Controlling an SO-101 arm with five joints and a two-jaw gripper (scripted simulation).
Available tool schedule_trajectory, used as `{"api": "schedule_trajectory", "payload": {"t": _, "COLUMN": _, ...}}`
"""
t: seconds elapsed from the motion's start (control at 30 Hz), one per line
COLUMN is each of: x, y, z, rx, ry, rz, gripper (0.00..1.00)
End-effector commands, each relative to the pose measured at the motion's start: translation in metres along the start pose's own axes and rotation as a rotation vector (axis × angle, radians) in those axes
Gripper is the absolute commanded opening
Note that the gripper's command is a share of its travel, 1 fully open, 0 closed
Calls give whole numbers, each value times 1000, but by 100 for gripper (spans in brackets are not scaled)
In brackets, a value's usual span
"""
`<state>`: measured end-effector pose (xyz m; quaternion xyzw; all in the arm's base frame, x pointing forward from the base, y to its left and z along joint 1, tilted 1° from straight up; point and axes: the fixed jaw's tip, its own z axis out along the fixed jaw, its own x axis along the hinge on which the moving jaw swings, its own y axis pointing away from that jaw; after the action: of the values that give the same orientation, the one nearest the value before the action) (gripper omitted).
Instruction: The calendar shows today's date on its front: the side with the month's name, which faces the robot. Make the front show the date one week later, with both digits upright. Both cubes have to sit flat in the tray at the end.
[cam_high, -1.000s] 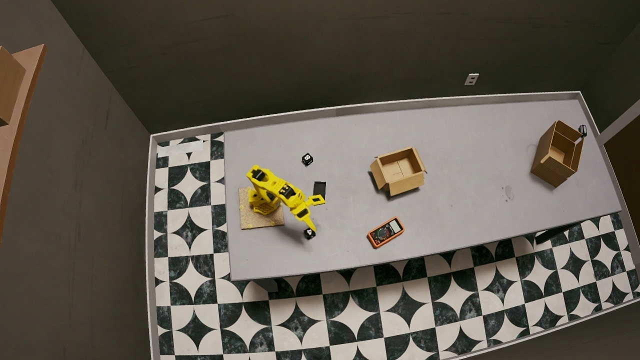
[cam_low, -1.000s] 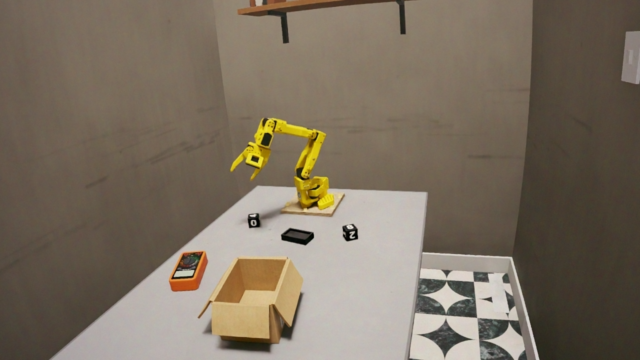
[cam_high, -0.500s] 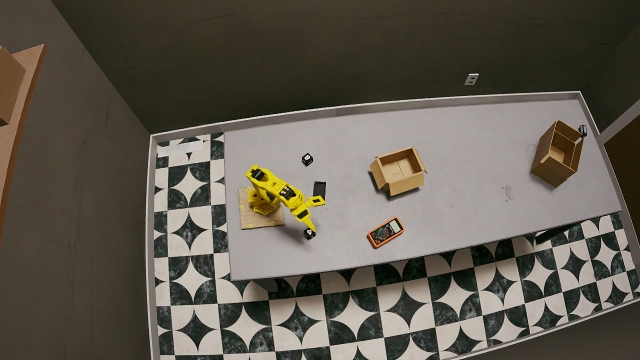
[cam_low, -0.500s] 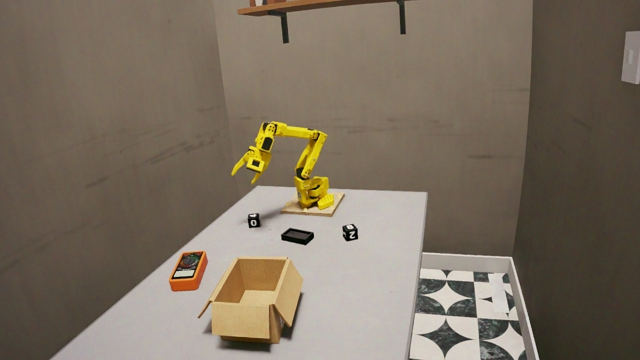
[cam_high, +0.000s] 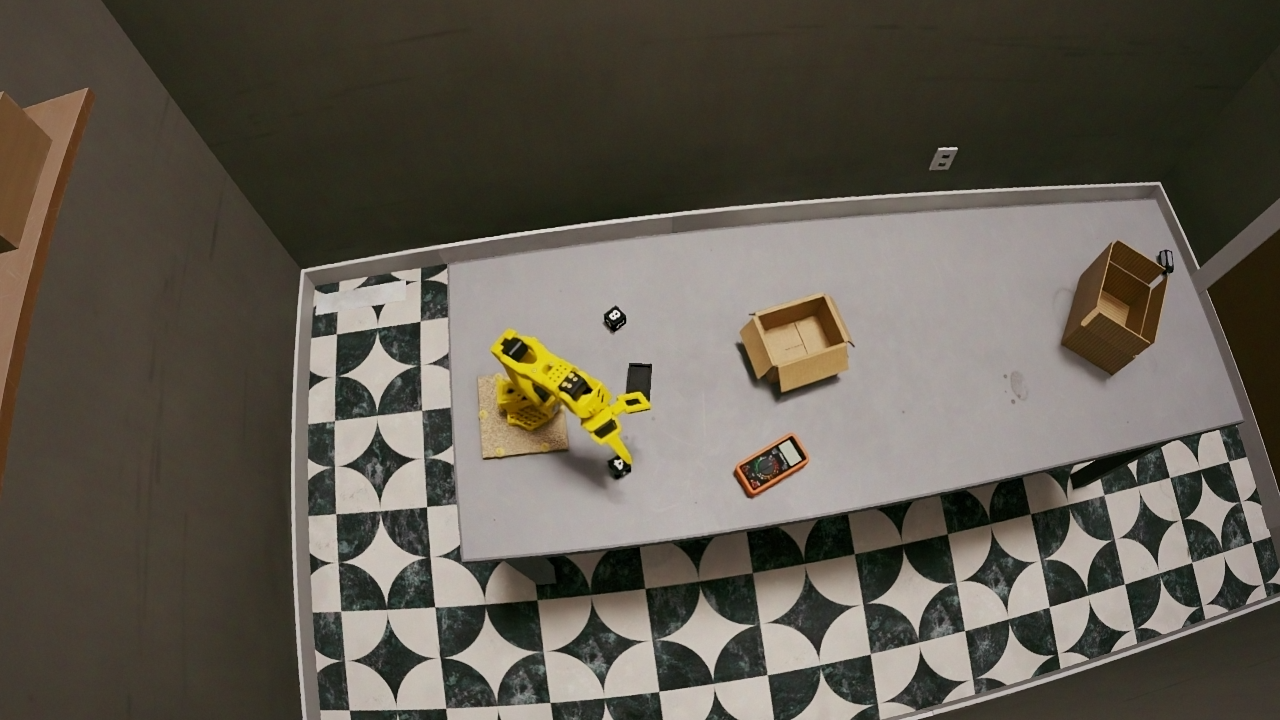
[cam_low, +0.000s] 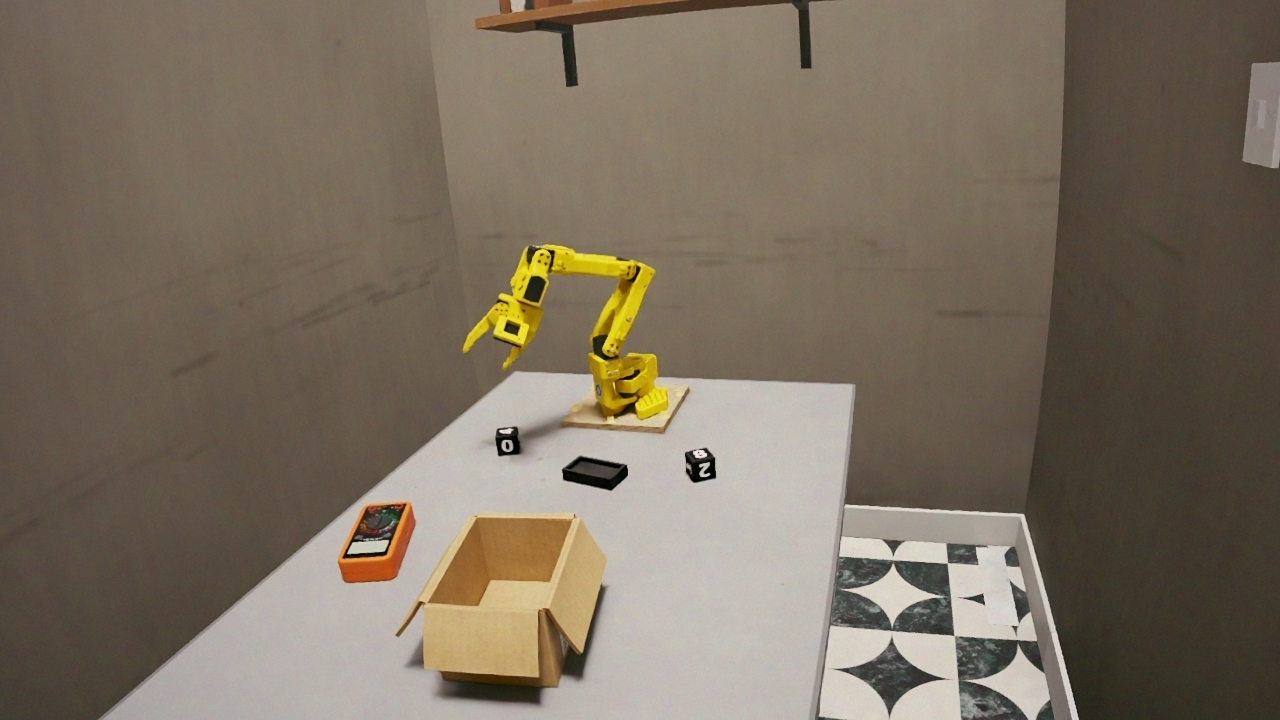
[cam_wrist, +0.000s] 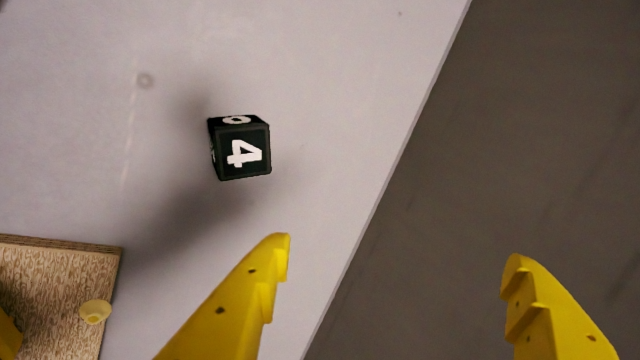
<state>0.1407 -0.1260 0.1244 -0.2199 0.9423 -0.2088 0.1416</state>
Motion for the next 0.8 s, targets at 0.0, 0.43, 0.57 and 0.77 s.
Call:
{"api": "schedule_trajectory", "payload": {"t": 0.0, "x": 0, "y": 5, "z": 6, "rx": -40, "ry": 10, "rz": 4, "gripper": 35}}
{"api": "schedule_trajectory", "payload": {"t": 0.43, "x": 10, "y": 32, "z": 43, "rx": -317, "ry": 120, "rz": 3, "gripper": 35}}
{"api": "schedule_trajectory", "payload": {"t": 0.57, "x": 15, "y": 43, "z": 53, "rx": -407, "ry": 156, "rz": 3, "gripper": 35}}
{"api": "schedule_trajectory", "payload": {"t": 0.77, "x": 17, "y": 50, "z": 58, "rx": -463, "ry": 178, "rz": 2, "gripper": 35}}
